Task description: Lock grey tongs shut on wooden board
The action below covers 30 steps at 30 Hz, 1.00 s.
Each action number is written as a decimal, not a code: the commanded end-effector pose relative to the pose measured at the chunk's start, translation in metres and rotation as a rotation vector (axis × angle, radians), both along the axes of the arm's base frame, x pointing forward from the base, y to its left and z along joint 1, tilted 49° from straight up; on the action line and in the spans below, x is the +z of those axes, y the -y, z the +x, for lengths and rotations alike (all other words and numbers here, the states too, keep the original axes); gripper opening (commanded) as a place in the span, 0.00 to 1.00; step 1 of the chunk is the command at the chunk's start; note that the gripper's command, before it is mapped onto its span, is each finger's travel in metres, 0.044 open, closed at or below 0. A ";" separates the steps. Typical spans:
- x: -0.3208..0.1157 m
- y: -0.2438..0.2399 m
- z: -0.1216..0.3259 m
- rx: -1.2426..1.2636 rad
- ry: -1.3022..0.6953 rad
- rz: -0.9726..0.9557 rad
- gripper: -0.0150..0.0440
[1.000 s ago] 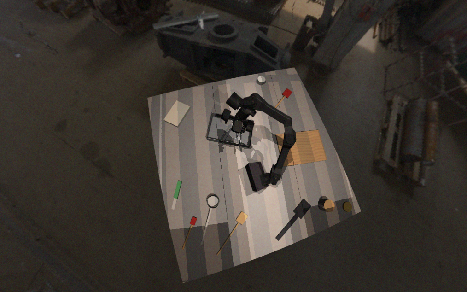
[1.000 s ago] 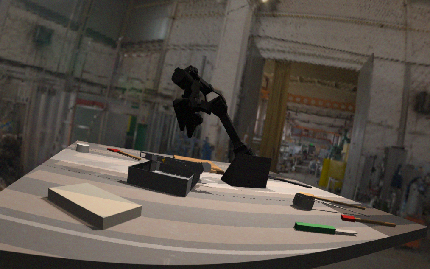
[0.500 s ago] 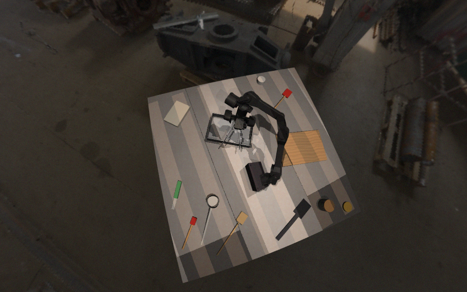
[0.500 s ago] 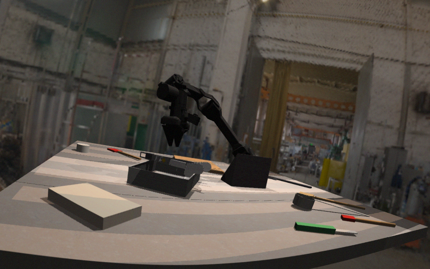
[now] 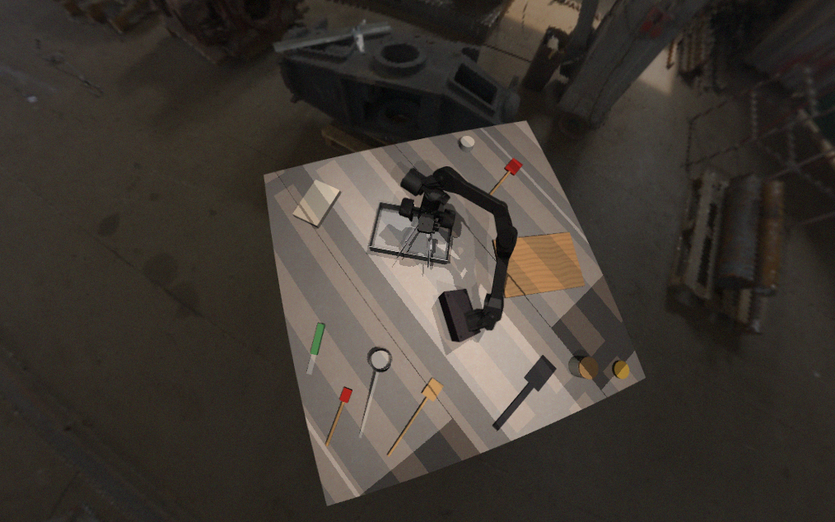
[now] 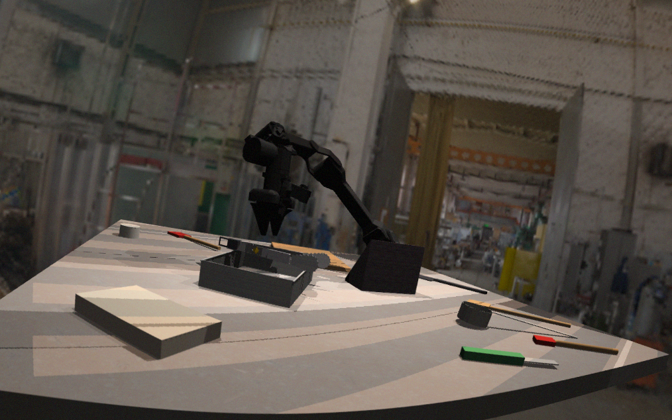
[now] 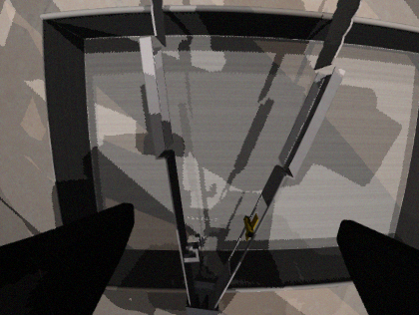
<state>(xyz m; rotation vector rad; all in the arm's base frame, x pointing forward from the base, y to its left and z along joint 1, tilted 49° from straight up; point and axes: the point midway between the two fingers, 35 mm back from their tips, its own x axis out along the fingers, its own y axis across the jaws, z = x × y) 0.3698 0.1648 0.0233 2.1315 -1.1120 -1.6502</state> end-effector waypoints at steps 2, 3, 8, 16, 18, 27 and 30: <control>-0.006 0.008 0.002 -0.002 0.003 -0.011 1.00; -0.007 0.009 0.002 -0.003 0.004 -0.012 1.00; -0.013 0.015 0.004 -0.005 0.013 -0.019 1.00; -0.022 0.024 0.005 -0.009 0.028 -0.029 1.00; -0.024 0.026 0.006 -0.010 0.031 -0.032 1.00; -0.034 0.037 0.007 -0.014 0.047 -0.044 1.00; -0.037 0.041 0.007 -0.016 0.052 -0.048 1.00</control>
